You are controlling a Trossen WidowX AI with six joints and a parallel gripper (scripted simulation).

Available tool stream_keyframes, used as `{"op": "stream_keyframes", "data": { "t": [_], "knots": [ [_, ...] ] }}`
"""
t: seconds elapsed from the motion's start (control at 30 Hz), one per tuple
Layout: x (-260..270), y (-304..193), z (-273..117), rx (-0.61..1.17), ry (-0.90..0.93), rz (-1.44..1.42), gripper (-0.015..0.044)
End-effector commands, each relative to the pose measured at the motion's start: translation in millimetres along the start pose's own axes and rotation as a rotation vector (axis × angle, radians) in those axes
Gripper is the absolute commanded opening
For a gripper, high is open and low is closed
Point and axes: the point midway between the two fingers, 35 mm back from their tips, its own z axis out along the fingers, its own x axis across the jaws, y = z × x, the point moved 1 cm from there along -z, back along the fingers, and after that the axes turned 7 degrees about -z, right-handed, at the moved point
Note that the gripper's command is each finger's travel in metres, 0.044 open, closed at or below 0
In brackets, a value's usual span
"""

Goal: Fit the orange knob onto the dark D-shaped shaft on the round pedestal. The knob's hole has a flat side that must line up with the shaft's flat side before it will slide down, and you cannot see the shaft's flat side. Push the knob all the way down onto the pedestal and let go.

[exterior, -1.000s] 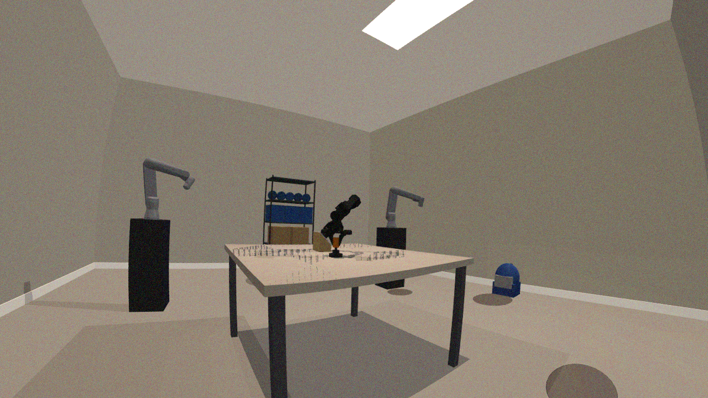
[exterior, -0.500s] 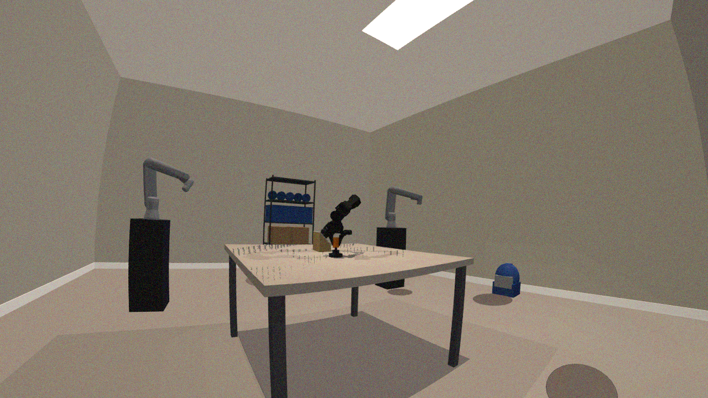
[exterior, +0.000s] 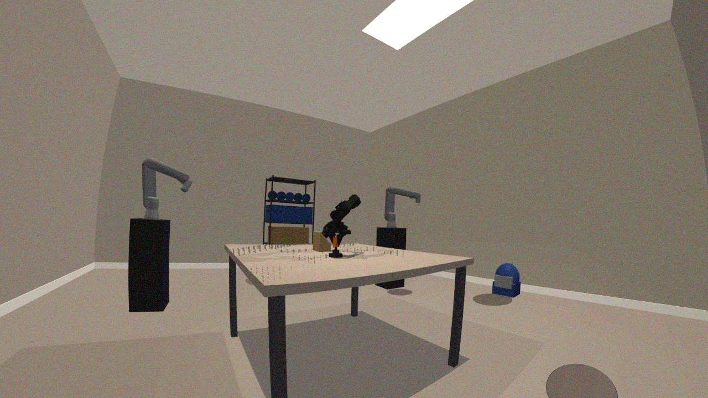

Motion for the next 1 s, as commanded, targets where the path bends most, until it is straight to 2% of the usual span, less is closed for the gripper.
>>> {"op": "stream_keyframes", "data": {
  "t": [0.0, 0.87, 0.97],
  "knots": [
    [1.1, 0.0, 1.6, 0.001, 0.002, 0.198, 0.0000],
    [-1.1, -1.3, -0.9, 0.003, 0.000, 1.997, 0.0000],
    [-1.2, -2.6, -0.2, 0.003, 0.000, 2.098, 0.0000]
  ]
}}
